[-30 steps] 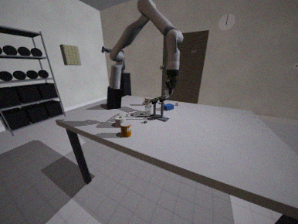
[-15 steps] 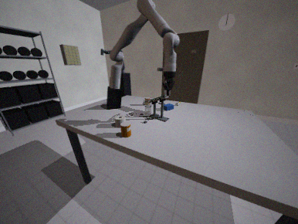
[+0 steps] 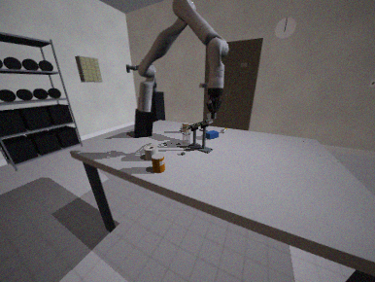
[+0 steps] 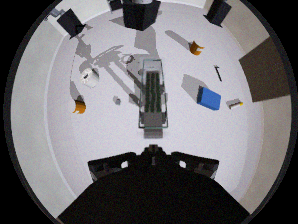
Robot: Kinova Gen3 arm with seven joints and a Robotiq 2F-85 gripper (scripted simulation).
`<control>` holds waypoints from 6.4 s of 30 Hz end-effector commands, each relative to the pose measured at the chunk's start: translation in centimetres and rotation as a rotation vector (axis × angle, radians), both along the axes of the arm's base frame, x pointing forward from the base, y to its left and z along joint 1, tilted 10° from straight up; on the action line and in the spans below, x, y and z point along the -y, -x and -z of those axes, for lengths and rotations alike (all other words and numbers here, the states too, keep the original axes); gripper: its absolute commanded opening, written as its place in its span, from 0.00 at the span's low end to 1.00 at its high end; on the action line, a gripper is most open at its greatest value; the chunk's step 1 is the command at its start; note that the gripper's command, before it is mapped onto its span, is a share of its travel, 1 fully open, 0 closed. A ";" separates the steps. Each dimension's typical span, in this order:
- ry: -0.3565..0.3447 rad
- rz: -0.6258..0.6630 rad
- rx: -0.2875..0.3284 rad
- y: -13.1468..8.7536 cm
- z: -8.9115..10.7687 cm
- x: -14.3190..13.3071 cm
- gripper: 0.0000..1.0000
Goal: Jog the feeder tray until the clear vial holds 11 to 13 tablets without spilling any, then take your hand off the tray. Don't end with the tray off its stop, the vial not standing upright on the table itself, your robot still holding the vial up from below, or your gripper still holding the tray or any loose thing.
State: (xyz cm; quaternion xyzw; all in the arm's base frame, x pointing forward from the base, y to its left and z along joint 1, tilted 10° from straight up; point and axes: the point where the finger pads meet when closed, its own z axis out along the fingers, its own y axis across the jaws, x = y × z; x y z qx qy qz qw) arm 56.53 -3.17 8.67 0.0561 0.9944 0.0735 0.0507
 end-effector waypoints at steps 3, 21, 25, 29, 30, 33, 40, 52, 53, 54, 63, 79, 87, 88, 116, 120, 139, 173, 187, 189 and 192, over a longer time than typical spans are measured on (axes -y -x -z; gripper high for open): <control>0.001 0.000 0.006 -1.0 -0.4 0.2 0.00; 0.001 0.000 0.006 1.5 1.0 -0.3 0.00; 0.001 0.000 0.006 1.6 1.0 -0.3 0.00; 0.001 0.000 0.006 1.3 0.9 -0.3 0.00; 0.001 0.000 0.006 1.0 0.7 -0.2 0.00; 0.001 0.000 0.006 0.1 0.2 -0.1 0.00; 0.001 0.000 0.006 -1.0 -0.4 0.2 0.00; 0.001 0.000 0.006 -0.3 0.0 0.0 0.00; 0.001 0.000 0.006 0.1 0.2 -0.1 0.00; 0.001 0.000 0.006 0.6 0.5 -0.1 0.00; 0.001 0.000 0.006 1.6 1.0 -0.3 0.00; 0.001 0.000 0.006 -1.0 -0.4 0.2 0.00; 0.001 0.000 0.006 -0.7 -0.2 0.1 0.00; 0.001 0.000 0.006 -0.3 0.0 0.0 0.00; 0.001 0.000 0.006 -1.0 -0.4 0.2 0.00; 0.001 0.000 0.006 -1.0 -0.4 0.2 0.00; 0.001 0.000 0.006 0.8 0.6 -0.2 0.00; 0.001 0.000 0.006 -1.0 -0.4 0.2 0.00; 0.001 0.000 0.006 1.7 1.1 -0.4 0.00; 0.001 0.000 0.006 1.9 1.2 -0.4 0.00; 0.001 0.000 0.006 1.7 1.1 -0.4 0.00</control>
